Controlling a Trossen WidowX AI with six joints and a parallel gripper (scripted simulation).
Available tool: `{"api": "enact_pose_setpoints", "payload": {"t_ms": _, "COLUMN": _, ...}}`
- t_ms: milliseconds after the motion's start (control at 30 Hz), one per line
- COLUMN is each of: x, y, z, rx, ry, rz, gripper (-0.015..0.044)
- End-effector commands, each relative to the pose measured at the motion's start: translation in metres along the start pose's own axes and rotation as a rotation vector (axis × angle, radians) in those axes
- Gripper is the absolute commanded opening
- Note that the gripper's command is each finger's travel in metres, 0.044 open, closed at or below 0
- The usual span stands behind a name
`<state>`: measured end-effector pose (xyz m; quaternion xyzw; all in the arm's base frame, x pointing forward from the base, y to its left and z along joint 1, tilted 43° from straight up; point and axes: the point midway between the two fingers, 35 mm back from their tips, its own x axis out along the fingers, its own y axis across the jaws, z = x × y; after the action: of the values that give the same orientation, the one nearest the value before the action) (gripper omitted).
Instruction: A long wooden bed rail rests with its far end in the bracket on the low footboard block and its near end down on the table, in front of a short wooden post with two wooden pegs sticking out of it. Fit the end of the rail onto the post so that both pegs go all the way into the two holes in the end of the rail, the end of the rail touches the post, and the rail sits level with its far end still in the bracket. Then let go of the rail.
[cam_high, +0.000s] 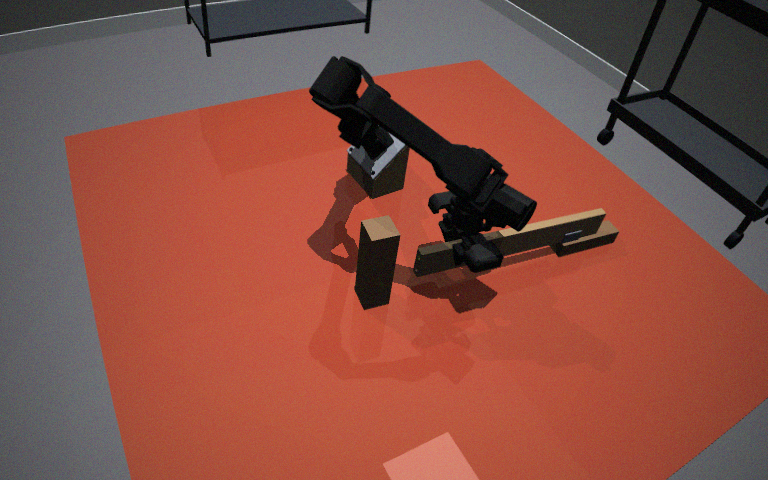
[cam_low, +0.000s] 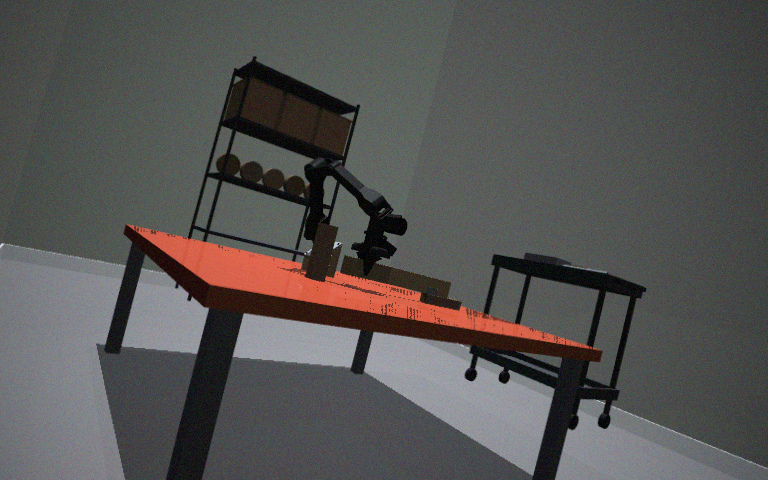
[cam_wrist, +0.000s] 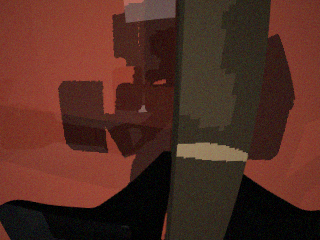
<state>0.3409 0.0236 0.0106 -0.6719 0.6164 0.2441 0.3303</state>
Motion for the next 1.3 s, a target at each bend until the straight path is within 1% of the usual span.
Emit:
{"api": "enact_pose_setpoints", "payload": {"t_ms": 0, "x": -0.0002, "y": -0.0005, "z": 0.0021, "rx": -0.002, "ry": -0.004, "rz": -0.004, "gripper": 0.0000}}
{"api": "enact_pose_setpoints", "payload": {"t_ms": 1267, "x": -0.0023, "y": 0.0004, "z": 0.0025, "rx": -0.002, "ry": -0.004, "rz": -0.004, "gripper": 0.0000}}
